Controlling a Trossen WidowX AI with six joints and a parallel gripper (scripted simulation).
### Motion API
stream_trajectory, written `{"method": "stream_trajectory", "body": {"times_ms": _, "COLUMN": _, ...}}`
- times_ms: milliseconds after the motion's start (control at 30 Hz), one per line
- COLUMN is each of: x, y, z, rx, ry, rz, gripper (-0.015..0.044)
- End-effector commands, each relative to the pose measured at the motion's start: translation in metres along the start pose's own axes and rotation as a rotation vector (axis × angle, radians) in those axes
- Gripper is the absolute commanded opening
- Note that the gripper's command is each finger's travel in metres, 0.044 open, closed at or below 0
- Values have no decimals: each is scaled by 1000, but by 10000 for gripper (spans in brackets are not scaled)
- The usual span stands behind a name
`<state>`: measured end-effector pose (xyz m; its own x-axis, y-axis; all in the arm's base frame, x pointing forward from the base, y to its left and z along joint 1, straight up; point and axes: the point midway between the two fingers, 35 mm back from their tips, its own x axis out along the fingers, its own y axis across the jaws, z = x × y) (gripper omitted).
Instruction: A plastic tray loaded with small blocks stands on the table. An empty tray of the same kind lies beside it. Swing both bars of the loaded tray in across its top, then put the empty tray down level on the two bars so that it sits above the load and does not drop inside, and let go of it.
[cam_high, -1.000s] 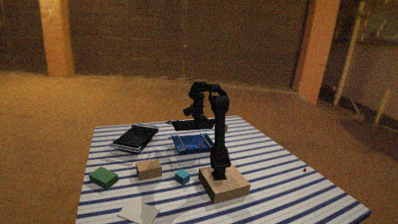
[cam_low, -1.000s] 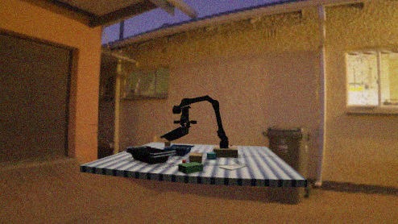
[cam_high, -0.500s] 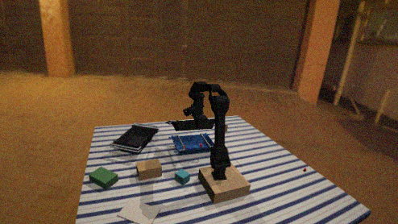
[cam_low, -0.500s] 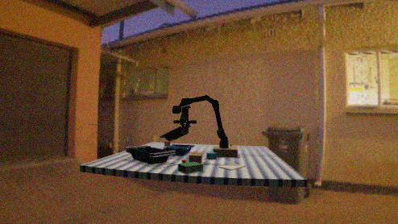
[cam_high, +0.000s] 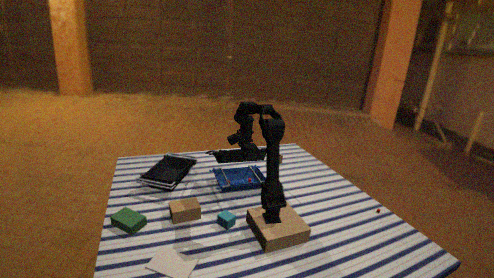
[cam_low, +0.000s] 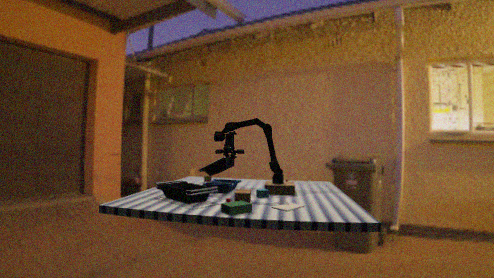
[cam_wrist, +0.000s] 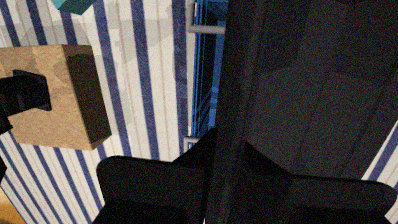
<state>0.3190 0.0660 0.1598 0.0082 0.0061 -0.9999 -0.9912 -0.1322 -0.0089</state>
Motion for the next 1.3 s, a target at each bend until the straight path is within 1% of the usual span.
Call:
{"method": "stream_trajectory", "body": {"times_ms": 0, "x": 0, "y": -3, "z": -1, "rx": -6, "ry": 4, "rz": -22, "gripper": 0}}
{"method": "stream_trajectory", "body": {"times_ms": 967, "x": 41, "y": 0, "z": 0, "rx": -6, "ry": 4, "rz": -22, "gripper": 0}}
{"method": "stream_trajectory", "body": {"times_ms": 1267, "x": 45, "y": 4, "z": 0, "rx": -6, "ry": 4, "rz": -22, "gripper": 0}}
